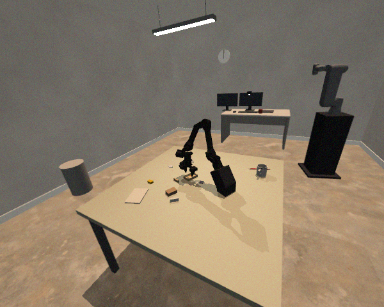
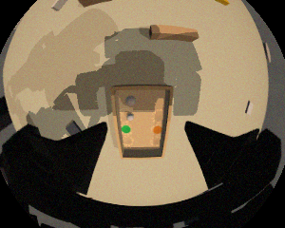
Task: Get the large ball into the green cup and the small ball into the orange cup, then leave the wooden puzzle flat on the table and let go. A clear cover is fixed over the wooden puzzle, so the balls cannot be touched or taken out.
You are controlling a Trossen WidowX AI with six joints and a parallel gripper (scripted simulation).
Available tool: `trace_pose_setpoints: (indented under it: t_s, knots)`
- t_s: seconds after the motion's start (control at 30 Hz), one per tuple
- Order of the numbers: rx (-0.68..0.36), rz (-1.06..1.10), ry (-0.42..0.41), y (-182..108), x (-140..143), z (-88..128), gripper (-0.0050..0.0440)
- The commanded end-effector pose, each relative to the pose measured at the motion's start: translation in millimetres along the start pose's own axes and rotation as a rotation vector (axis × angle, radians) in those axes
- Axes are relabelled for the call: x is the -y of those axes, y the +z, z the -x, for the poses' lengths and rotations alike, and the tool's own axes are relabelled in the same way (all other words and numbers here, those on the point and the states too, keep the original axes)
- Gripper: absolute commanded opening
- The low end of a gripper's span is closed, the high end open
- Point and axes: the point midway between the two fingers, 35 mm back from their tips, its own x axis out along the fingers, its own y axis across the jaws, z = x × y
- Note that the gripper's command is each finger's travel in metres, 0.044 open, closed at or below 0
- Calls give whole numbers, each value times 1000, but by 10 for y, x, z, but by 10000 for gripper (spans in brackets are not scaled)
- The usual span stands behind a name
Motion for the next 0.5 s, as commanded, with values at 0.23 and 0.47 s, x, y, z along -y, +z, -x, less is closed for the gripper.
trace_pose_setpoints:
  t_s: [0.23, 0.47]
  knots:
    - [-3, 5, 13, -10, -41, -176, 440]
    - [-3, 5, 13, -14, -46, -290, 440]
